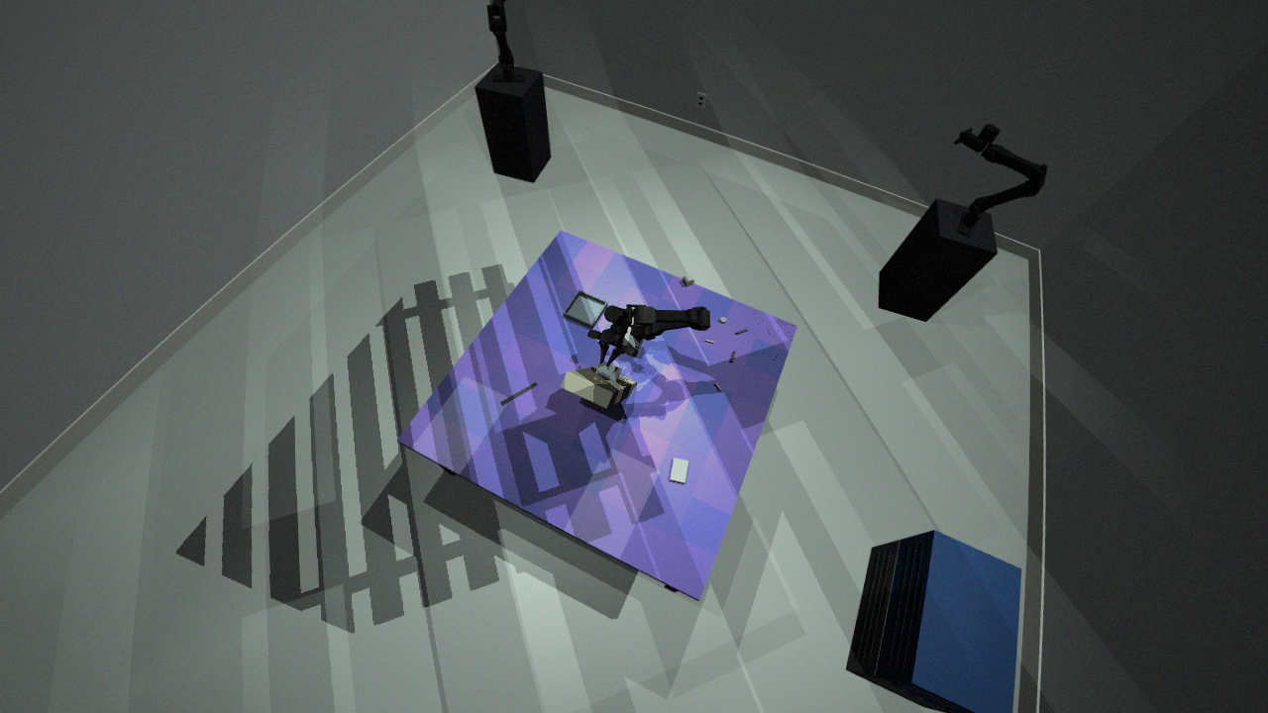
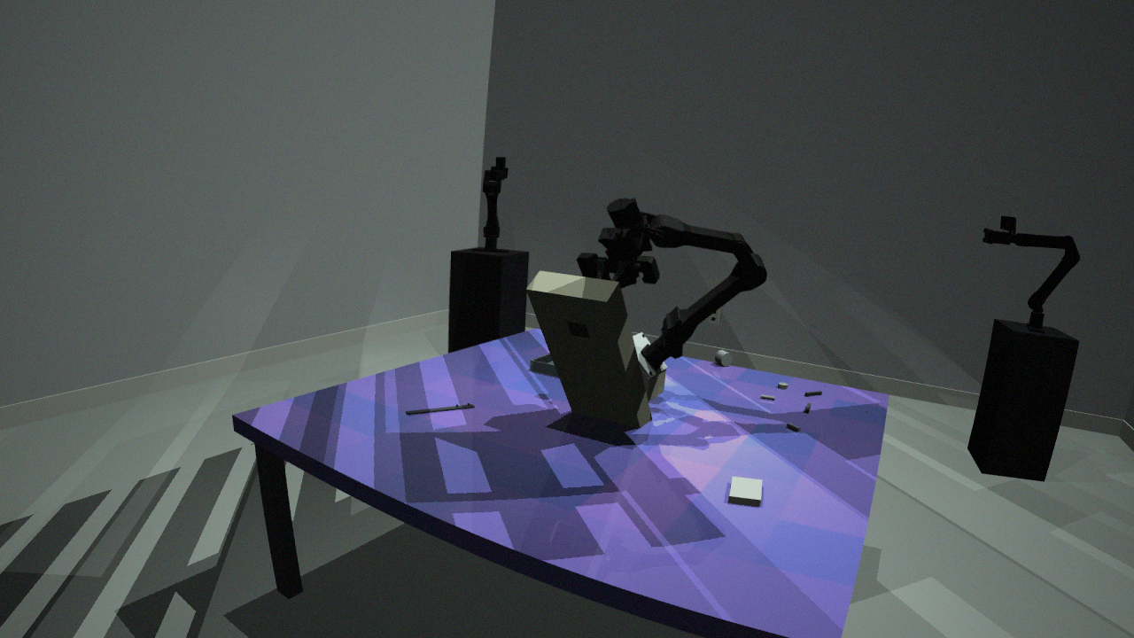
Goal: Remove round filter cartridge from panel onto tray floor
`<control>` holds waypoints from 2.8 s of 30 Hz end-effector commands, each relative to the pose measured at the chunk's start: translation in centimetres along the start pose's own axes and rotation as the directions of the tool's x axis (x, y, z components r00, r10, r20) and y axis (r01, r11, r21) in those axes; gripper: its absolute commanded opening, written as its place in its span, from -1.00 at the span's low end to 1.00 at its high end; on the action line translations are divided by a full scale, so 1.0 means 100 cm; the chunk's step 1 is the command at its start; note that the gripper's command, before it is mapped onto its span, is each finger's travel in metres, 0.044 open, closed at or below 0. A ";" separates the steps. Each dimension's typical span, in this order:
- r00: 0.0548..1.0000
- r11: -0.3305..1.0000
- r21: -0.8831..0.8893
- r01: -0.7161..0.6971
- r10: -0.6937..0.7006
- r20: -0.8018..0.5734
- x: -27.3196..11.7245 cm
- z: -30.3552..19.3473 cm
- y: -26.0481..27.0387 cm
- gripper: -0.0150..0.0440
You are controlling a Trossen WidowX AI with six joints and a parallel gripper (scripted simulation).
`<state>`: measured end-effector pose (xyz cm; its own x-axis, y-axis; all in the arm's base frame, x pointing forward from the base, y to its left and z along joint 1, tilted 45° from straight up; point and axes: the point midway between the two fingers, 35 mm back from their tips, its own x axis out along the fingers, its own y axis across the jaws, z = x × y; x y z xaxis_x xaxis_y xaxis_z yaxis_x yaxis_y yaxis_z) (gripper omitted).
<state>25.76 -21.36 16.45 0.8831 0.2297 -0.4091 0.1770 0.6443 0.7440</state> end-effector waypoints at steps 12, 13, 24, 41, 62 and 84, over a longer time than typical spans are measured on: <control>1.000 1.000 0.013 0.001 -0.001 -0.012 0.025 -0.003 -0.003 -0.13; 1.000 1.000 0.013 0.001 -0.001 -0.012 0.027 -0.003 -0.003 -0.13; 1.000 1.000 0.013 -0.002 0.002 -0.008 0.045 -0.003 -0.002 -0.13; 1.000 1.000 0.013 -0.005 0.005 -0.004 0.055 -0.004 0.000 -0.13; 1.000 1.000 0.013 -0.005 0.005 -0.004 0.055 -0.007 -0.003 -0.13; 1.000 1.000 0.013 -0.005 0.006 -0.004 0.058 -0.006 -0.003 -0.13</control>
<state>30.57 -19.81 13.88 0.8851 0.2365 -0.4008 0.1677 0.6413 0.7488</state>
